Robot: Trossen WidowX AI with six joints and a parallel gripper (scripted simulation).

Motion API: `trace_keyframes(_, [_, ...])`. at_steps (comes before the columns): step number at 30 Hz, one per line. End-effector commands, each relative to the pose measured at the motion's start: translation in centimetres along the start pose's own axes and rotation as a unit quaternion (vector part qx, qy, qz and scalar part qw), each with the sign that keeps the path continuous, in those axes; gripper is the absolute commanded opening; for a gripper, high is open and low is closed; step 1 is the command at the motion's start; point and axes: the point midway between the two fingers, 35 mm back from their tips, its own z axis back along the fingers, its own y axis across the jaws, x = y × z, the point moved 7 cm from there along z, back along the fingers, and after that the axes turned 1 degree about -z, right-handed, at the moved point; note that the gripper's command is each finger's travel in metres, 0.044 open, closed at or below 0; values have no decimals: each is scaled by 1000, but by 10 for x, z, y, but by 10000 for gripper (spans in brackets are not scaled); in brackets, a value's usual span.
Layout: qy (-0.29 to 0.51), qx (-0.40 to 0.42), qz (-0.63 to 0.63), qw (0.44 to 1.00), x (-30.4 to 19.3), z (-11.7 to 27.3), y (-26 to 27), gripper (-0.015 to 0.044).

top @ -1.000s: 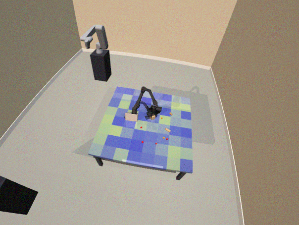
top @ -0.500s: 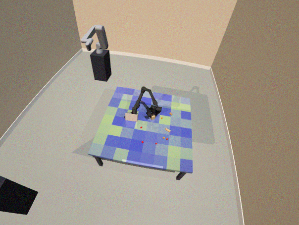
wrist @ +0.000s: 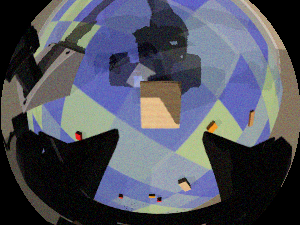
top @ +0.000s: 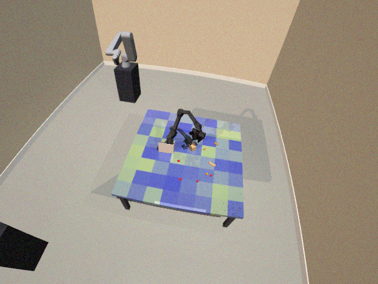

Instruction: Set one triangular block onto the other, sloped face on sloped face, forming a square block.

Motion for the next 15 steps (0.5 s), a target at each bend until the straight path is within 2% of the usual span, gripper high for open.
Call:
trace_keyframes(1, [2,-2,8,1000,7,40,2,440])
trace_keyframes(15, [4,-7,2,1000,3,34,2,440])
